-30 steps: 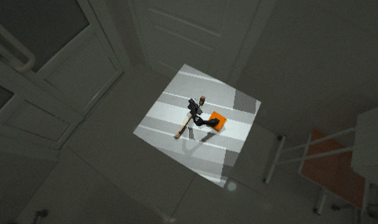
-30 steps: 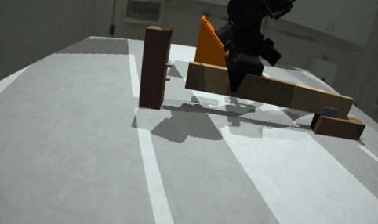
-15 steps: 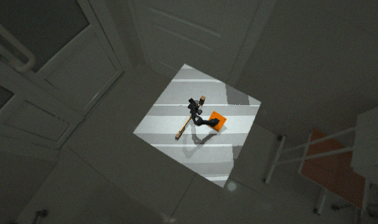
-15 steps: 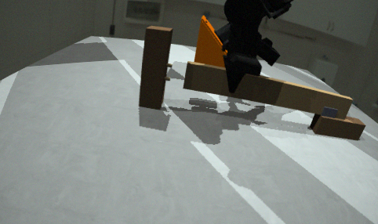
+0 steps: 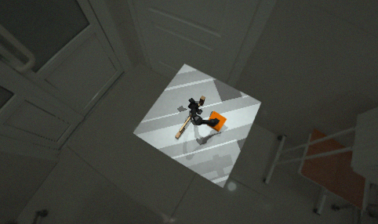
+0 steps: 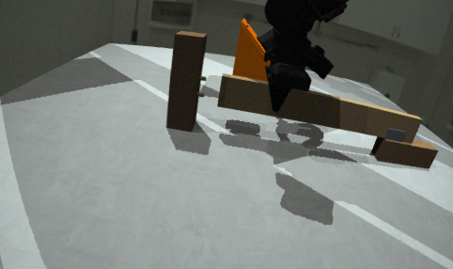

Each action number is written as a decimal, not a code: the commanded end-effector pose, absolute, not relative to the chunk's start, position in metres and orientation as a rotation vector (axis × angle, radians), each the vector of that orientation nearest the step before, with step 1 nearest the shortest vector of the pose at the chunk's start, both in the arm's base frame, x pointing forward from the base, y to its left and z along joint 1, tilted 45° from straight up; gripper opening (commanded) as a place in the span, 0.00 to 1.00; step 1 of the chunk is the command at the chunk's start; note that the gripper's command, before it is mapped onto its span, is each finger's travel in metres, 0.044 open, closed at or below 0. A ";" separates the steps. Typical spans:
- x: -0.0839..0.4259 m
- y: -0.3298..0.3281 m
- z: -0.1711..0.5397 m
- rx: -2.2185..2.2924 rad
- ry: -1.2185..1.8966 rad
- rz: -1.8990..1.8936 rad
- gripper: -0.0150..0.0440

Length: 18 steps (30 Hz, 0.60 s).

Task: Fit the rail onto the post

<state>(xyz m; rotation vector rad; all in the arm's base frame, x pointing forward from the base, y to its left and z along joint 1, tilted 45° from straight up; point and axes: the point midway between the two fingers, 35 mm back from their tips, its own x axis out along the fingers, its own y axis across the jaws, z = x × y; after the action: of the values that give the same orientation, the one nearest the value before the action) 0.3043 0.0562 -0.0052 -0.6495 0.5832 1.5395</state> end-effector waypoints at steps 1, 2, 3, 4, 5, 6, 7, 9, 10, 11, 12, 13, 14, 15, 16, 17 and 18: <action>0.307 0.053 -0.005 -0.656 0.580 1.530 0.25; 0.307 0.052 -0.005 -0.656 0.580 1.530 0.25; 0.307 0.052 -0.005 -0.656 0.580 1.530 0.25; 0.307 0.052 -0.006 -0.656 0.580 1.530 0.25; 0.307 0.051 -0.006 -0.656 0.580 1.530 0.25; 0.307 0.051 -0.006 -0.656 0.580 1.530 0.25; 0.307 0.051 -0.006 -0.656 0.580 1.530 0.25; 0.307 0.050 -0.006 -0.656 0.580 1.530 0.25; 0.307 0.050 -0.006 -0.656 0.580 1.530 0.25; 0.307 0.050 -0.007 -0.656 0.580 1.530 0.25; 0.307 0.049 -0.007 -0.656 0.580 1.530 0.25; 0.307 0.049 -0.007 -0.656 0.580 1.530 0.25; 0.307 0.049 -0.007 -0.656 0.580 1.530 0.25; 0.307 0.049 -0.008 -0.656 0.580 1.530 0.25; 0.307 0.049 -0.008 -0.656 0.580 1.530 0.25; 0.307 0.048 -0.008 -0.656 0.580 1.530 0.25; 0.307 0.048 -0.008 -0.656 0.580 1.530 0.25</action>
<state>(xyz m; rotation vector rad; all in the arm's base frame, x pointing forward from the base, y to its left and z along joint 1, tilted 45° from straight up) 0.3054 0.0513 -0.0086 -0.6542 0.5825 1.5374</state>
